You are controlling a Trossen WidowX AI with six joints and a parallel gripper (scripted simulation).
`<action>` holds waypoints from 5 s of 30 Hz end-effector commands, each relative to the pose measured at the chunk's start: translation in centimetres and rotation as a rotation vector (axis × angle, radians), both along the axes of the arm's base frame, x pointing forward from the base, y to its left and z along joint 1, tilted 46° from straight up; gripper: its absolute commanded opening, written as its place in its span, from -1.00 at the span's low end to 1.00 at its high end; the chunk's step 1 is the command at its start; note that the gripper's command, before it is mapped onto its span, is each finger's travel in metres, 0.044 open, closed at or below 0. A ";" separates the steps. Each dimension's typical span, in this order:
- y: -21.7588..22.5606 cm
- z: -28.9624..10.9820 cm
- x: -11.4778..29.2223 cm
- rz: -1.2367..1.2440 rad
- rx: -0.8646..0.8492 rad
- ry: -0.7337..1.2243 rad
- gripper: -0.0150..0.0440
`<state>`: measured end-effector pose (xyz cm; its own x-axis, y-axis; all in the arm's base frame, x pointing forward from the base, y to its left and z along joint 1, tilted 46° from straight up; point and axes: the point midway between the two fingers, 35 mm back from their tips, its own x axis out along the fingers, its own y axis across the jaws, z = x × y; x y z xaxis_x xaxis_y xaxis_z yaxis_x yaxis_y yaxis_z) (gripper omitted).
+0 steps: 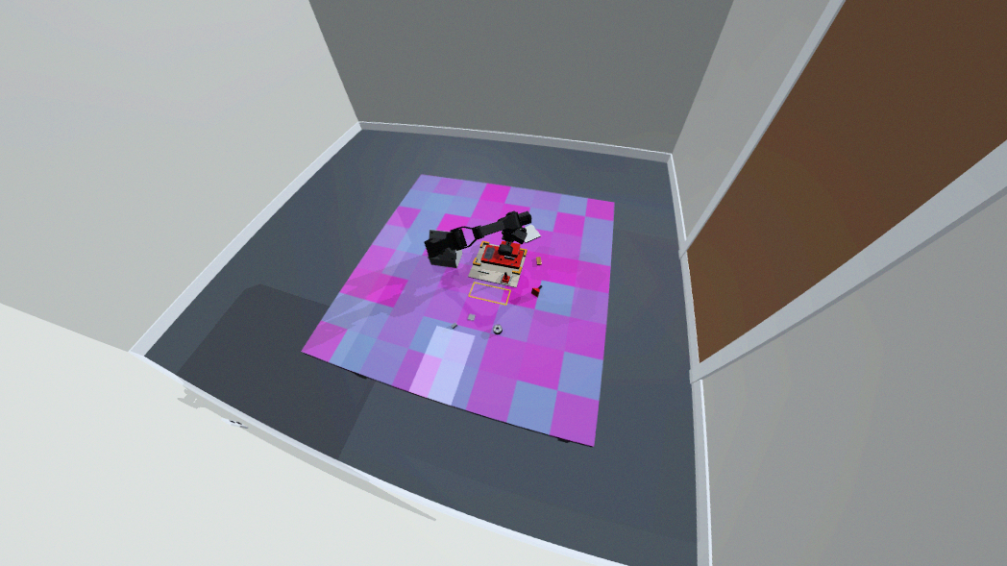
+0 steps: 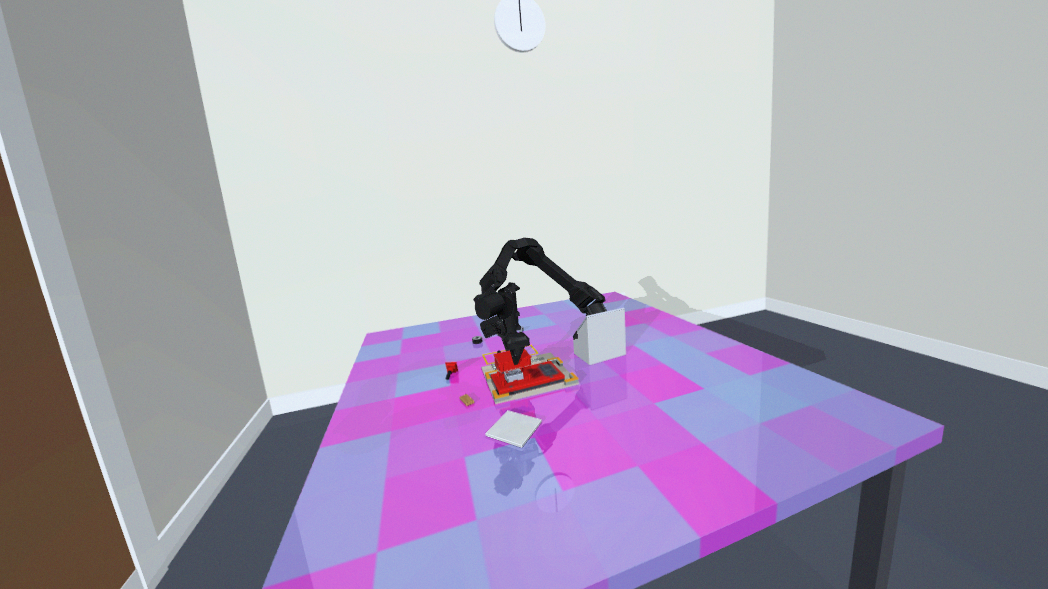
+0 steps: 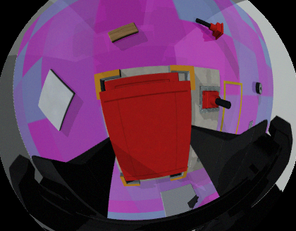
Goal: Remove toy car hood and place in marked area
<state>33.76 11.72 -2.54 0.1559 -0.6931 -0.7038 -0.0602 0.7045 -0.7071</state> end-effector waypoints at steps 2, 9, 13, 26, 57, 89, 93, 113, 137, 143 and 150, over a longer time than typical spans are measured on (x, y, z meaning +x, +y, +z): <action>1.7 1.7 -0.4 -0.002 0.007 -0.005 -0.49; 0.2 2.7 0.0 0.007 0.008 -0.004 -0.49; -1.2 4.3 0.2 0.008 0.011 -0.002 -0.49; -5.8 9.3 0.0 0.007 0.015 -0.001 -0.49; -14.3 16.6 -3.7 -0.002 -0.004 -0.002 -0.49; -16.1 14.7 -3.1 -0.002 -0.002 -0.002 -0.49; -16.4 14.4 -3.0 -0.002 -0.002 -0.002 -0.49; -17.6 13.2 -2.8 -0.002 -0.003 -0.003 -0.49; -19.2 11.8 -2.6 -0.002 -0.006 -0.004 -0.49; -19.6 11.5 -2.6 -0.002 -0.008 -0.004 -0.49; -19.7 11.4 -2.6 -0.002 -0.008 -0.004 -0.49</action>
